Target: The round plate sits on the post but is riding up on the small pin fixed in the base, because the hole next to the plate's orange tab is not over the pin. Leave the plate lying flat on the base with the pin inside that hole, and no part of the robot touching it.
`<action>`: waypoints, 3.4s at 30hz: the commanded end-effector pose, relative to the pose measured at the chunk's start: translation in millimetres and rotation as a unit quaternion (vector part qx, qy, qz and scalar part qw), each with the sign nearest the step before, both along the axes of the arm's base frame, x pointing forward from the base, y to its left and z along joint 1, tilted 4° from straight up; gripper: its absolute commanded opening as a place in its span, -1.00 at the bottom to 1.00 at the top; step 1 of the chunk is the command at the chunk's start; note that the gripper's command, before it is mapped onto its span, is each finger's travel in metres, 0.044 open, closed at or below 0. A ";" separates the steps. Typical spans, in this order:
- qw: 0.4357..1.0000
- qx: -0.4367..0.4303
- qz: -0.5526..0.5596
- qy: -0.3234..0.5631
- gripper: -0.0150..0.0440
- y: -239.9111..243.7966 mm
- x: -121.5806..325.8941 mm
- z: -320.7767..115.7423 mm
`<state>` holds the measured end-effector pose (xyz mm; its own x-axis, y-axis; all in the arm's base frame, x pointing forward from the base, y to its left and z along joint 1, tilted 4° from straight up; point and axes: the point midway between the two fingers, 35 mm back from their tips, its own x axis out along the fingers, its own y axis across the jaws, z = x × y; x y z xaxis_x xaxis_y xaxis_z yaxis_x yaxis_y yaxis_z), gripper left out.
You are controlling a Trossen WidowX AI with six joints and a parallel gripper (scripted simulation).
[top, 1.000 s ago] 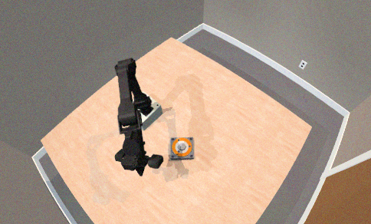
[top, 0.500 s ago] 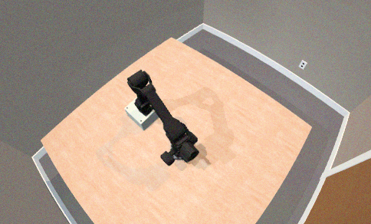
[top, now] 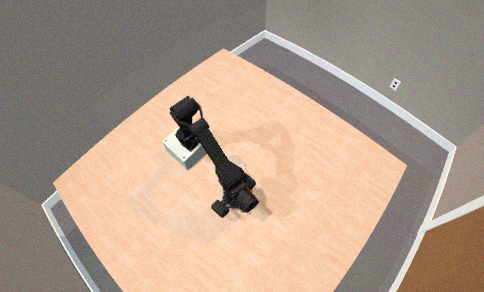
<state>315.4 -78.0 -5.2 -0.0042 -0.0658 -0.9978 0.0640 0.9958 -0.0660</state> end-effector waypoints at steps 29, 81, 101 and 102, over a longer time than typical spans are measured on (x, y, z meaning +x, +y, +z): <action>1.000 0.000 0.003 -0.001 -0.49 -6.4 -23.5 -6.5; 1.000 0.001 0.003 -0.001 -0.49 -3.9 -41.2 -6.7; 1.000 0.001 0.003 0.000 -0.49 2.2 -53.6 -7.2; 1.000 0.001 0.003 0.000 -0.49 2.8 -54.4 -7.2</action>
<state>267.4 -78.8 -9.7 0.0098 -0.0719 -0.9974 0.0580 0.9958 -0.0712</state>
